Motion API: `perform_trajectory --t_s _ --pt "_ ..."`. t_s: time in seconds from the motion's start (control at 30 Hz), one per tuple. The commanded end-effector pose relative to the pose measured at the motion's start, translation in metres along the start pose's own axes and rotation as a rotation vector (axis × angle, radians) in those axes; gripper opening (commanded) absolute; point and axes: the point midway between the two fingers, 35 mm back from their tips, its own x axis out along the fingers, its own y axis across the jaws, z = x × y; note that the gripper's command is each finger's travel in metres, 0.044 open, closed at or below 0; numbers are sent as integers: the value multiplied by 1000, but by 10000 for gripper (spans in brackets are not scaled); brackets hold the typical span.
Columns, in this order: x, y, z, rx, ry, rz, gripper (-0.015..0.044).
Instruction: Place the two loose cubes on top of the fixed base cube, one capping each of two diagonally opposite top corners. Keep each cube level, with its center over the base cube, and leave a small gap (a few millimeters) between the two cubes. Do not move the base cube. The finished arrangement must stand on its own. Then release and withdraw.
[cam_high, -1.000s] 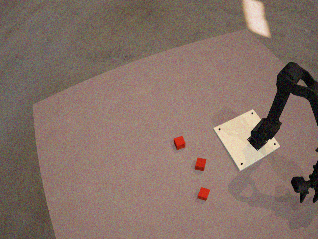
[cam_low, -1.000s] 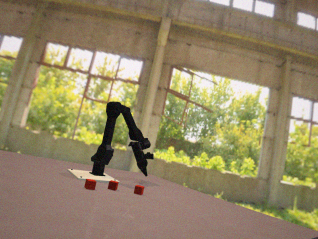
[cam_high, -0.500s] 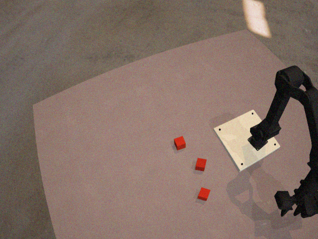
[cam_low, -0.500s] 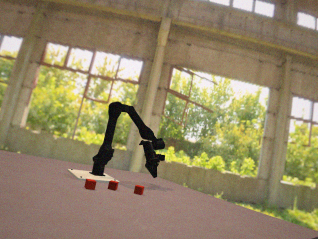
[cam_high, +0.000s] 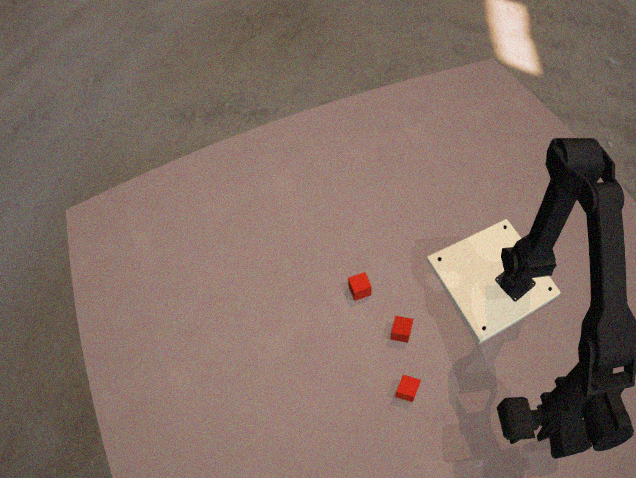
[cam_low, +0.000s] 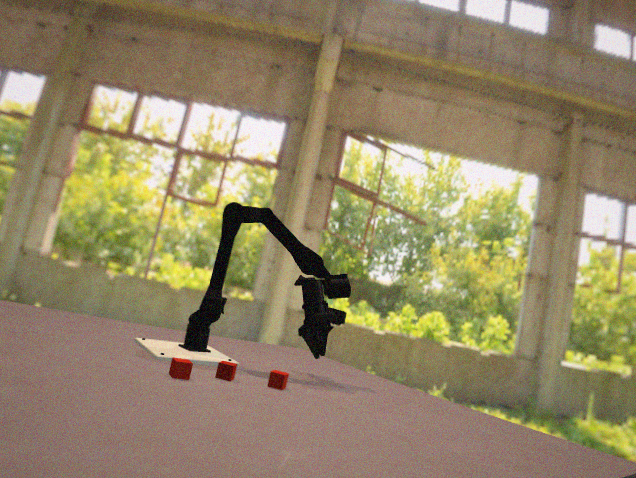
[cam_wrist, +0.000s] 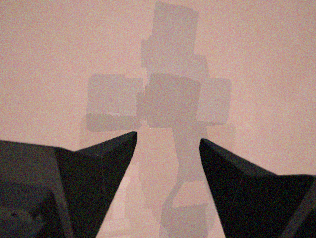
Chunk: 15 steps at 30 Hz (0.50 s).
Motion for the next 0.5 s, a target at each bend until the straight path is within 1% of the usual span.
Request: perform_trajectory --t_s 0.0,0.47 --pt "2 -29 -3 -27 35 -2 265" --pt "6 -119 -37 -109 156 20 265"
